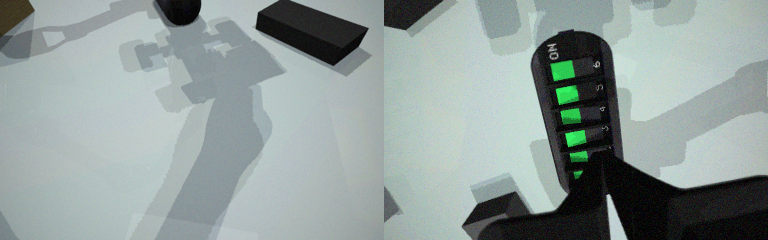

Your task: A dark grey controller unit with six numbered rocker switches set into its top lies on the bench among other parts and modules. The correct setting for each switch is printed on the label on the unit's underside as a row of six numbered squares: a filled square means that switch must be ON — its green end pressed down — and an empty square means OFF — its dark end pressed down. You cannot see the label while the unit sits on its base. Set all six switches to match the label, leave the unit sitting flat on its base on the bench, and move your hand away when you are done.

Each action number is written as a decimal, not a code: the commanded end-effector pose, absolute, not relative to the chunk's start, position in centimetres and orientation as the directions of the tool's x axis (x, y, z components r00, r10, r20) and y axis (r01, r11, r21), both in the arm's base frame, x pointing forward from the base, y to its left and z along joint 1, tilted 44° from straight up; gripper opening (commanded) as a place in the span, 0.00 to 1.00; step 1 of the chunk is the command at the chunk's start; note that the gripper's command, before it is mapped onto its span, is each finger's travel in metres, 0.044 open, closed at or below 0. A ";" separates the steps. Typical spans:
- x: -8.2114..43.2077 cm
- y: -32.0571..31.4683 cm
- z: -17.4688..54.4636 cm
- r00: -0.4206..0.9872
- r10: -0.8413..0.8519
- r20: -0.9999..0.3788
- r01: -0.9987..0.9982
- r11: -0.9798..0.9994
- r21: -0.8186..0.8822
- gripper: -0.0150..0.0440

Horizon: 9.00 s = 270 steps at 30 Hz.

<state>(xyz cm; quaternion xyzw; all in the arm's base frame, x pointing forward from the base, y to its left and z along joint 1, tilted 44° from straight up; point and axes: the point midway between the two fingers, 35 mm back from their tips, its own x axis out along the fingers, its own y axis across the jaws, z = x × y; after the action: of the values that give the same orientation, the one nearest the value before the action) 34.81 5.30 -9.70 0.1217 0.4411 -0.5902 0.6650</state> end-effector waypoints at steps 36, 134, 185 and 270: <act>35.1 1.0 -11.6 -0.097 -0.678 -0.729 0.893 0.264 -0.364 0.25; 36.1 5.2 -9.1 -0.097 -0.676 -0.730 0.893 0.264 -0.363 0.25; 40.5 4.1 -13.4 -0.268 -0.706 -0.656 0.886 0.087 -0.456 0.25; 40.8 7.3 -9.1 -0.278 -0.619 -0.734 0.877 0.147 -0.457 0.74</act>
<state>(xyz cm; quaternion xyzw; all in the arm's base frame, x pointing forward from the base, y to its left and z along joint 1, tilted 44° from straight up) 40.84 7.00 -9.34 0.1310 0.4723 -0.6411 0.5905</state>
